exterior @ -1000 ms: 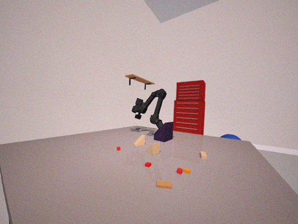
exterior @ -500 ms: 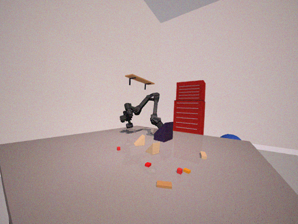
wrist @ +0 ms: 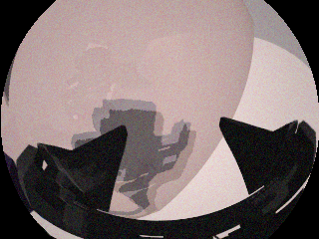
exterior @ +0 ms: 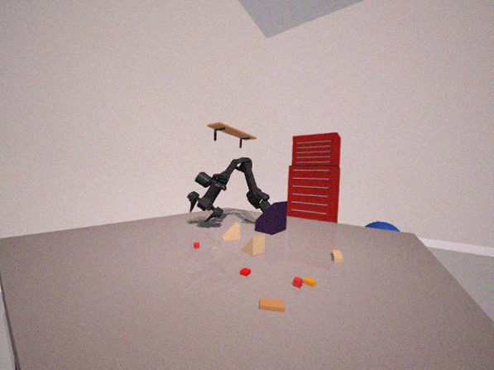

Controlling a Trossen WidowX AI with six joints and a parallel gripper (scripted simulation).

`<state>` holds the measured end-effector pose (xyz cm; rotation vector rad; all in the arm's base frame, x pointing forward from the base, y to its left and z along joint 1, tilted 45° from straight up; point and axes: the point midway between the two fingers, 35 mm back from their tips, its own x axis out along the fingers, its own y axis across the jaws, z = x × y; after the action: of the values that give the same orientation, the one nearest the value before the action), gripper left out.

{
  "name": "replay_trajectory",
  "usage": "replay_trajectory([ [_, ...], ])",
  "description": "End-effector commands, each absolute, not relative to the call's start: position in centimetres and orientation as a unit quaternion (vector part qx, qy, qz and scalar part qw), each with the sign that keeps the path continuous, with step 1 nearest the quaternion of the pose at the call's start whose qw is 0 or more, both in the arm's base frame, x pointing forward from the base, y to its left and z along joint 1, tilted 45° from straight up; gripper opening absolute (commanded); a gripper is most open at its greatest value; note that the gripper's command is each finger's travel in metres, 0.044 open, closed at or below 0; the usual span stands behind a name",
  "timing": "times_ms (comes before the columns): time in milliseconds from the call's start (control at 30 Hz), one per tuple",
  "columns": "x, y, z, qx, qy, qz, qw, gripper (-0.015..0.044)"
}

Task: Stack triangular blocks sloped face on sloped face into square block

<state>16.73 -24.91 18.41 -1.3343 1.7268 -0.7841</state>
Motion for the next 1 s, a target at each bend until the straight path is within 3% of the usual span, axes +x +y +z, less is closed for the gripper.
replay_trajectory([
  [0,21.3,-20.6,14.1,-0.613,0.680,-0.138,0.377,0.0440],
  [333,23.8,-10.7,6.8,-0.731,0.626,0.184,0.202,0.0440],
  [667,20.1,-2.7,3.5,-0.750,0.503,0.417,-0.107,0.0440],
  [967,19.9,-2.4,3.5,-0.747,0.495,0.425,-0.128,0.0440],
])
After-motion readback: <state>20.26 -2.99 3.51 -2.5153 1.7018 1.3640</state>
